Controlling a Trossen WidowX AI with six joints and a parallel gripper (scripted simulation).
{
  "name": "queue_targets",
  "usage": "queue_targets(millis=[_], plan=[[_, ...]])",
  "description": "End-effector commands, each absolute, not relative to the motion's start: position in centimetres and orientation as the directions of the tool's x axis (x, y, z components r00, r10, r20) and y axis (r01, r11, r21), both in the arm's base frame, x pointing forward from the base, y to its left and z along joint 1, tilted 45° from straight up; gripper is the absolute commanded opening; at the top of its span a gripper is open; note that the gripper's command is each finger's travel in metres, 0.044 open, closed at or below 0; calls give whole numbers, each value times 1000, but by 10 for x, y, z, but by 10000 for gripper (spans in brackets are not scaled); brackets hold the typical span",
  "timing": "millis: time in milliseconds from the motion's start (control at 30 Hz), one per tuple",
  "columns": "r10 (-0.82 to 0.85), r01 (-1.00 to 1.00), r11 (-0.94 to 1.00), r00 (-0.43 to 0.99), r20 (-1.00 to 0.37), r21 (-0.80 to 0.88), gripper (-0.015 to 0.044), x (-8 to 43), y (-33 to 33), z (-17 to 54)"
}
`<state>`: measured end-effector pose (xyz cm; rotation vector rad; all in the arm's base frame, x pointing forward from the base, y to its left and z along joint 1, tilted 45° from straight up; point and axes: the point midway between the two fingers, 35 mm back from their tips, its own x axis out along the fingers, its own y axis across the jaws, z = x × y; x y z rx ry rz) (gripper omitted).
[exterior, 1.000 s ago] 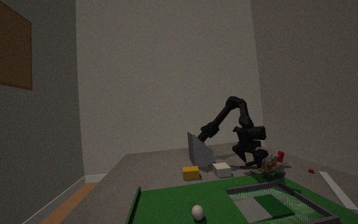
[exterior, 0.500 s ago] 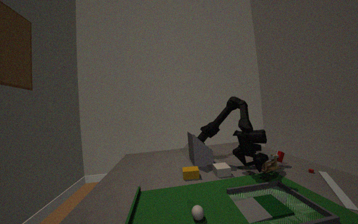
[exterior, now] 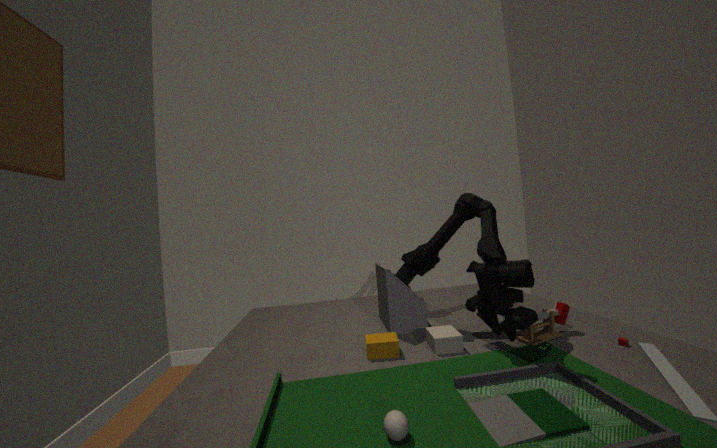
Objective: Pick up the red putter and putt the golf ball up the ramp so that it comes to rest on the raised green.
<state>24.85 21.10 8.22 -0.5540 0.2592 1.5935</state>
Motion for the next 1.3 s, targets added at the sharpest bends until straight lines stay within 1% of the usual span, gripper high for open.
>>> queue_targets(millis=[0,67,167,467,1133,1267], plan=[[869,-981,-110,-16,-495,-160,72,248,211,82],[869,-981,-110,-16,-495,-160,20,248,211,82],[869,-981,-110,-16,-495,-160,0,248,211,82],[865,-981,-112,-17,-502,-160,0,251,200,90],[867,-981,-110,-17,-499,-158,0,246,140,151],[859,-983,-108,-17,-512,-149,0,248,143,143]])
